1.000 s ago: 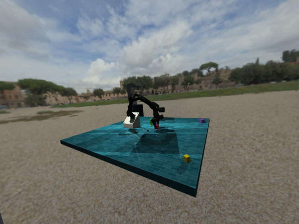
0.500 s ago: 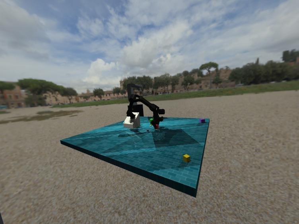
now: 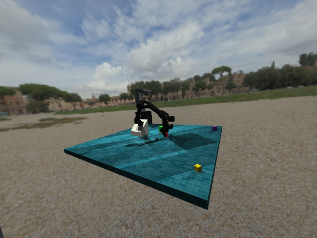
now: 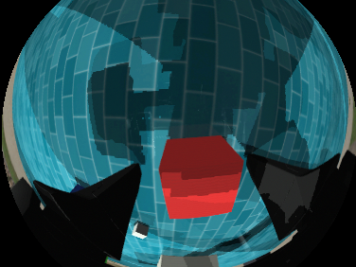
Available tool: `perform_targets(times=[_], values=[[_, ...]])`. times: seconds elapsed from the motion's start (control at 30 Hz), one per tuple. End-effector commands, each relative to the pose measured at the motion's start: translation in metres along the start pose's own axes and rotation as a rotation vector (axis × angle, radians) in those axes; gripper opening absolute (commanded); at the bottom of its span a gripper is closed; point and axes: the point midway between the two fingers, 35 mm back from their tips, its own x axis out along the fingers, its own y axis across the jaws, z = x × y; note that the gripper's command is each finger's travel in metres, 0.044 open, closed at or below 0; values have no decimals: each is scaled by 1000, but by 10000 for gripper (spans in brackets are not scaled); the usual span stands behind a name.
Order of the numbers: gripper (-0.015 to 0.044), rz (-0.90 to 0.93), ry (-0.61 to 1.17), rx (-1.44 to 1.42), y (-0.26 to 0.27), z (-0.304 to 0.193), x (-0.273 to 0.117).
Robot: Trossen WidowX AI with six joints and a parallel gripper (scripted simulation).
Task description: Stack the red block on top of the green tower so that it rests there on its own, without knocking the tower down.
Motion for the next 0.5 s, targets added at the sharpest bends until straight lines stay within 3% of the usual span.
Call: perform_targets(times=[0.0,0.2,0.47], values=[[361,0,-1,0,0,0,0],[204,0,-1,0,0,0,0],[131,0,-1,0,0,0,-1]])
